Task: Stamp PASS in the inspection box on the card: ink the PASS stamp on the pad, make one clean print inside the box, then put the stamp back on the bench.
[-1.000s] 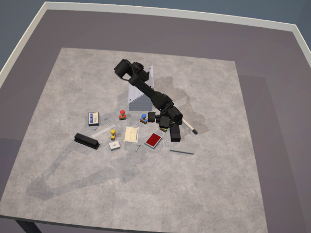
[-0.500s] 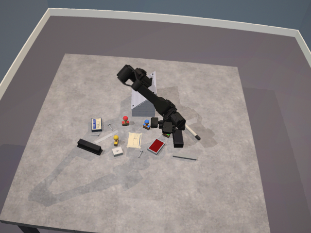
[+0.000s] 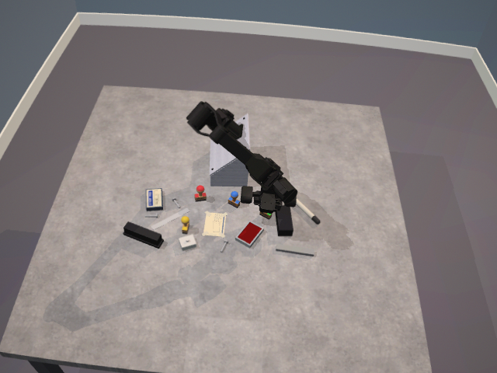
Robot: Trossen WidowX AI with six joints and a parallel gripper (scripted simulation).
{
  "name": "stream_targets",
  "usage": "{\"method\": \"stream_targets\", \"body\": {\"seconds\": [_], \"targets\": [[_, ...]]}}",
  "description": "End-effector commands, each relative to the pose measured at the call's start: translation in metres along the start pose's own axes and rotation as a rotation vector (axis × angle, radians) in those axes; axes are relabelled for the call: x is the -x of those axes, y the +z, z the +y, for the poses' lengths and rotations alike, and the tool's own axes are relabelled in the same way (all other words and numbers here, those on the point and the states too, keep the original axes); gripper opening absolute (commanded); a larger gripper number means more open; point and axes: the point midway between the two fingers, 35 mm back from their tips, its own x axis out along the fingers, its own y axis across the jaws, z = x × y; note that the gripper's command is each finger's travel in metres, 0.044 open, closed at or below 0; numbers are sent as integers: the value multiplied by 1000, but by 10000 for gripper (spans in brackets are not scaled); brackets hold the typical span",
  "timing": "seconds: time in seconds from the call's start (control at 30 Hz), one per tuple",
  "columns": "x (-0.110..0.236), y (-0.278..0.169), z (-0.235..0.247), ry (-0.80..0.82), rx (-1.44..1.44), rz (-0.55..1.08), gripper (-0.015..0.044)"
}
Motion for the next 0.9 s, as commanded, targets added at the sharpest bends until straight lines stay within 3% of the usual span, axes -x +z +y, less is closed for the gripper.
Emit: {"method": "stream_targets", "body": {"seconds": [0.0,0.87], "targets": [[3,0,1,4,-2,-1,0],[16,1,1,6,-2,-1,0]]}}
